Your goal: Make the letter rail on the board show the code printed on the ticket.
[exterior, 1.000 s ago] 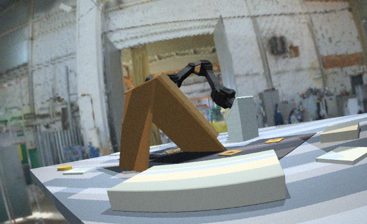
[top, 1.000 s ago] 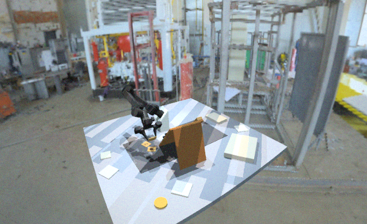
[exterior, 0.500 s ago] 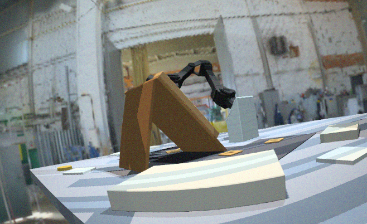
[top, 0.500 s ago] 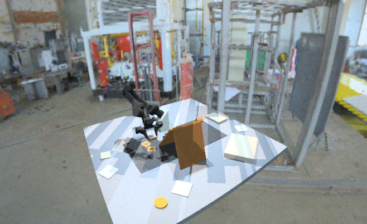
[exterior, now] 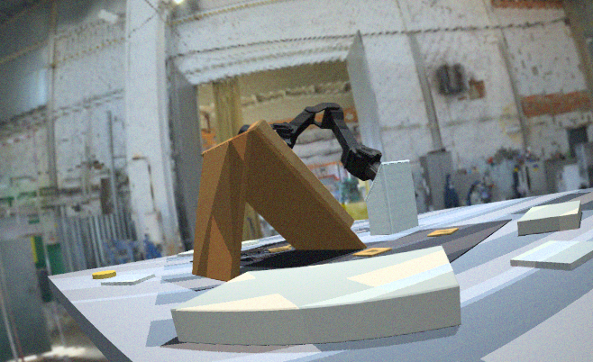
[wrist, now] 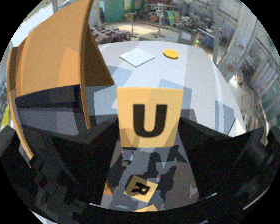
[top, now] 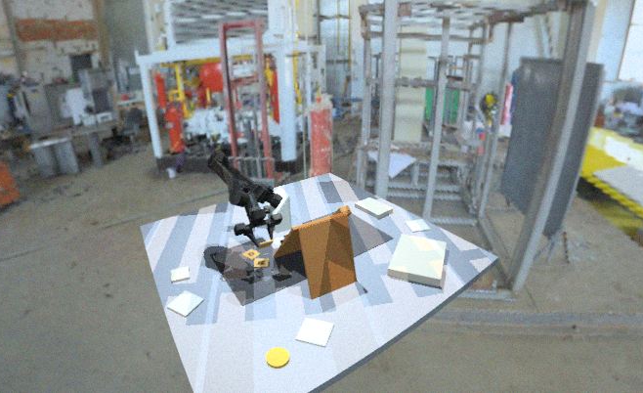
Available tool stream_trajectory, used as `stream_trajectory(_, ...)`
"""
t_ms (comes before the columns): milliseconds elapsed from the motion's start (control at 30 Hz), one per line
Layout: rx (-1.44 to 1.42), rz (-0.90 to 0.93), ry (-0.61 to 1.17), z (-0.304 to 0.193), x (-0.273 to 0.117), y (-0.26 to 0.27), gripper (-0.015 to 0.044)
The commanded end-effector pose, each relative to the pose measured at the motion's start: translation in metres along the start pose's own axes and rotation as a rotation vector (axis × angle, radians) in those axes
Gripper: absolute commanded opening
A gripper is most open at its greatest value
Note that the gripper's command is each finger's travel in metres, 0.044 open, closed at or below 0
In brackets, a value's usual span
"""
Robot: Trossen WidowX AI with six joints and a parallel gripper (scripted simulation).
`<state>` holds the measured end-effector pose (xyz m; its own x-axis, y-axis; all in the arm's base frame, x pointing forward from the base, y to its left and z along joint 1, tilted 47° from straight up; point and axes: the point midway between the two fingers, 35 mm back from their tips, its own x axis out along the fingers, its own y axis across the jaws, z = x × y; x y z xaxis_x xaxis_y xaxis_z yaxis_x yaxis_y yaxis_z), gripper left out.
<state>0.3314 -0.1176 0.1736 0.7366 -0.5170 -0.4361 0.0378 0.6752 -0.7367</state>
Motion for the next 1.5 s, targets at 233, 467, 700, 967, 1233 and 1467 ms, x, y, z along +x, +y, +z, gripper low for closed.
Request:
stream_trajectory(233, 0.001, 0.003, 0.006, -0.002, 0.000, 0.008, 0.0000)
stream_trajectory(467, 0.001, 0.003, 0.006, -0.002, 0.001, 0.012, 0.0000)
stream_trajectory(700, 0.001, 0.003, 0.006, -0.002, 0.001, 0.015, 0.0000)
stream_trajectory(967, 0.001, 0.004, 0.006, -0.002, 0.001, 0.019, 0.0000)
stream_trajectory(1233, 0.001, 0.004, 0.006, -0.002, 0.001, 0.023, 0.0000)
stream_trajectory(1467, 0.001, 0.004, 0.006, -0.002, 0.001, 0.027, 0.0000)
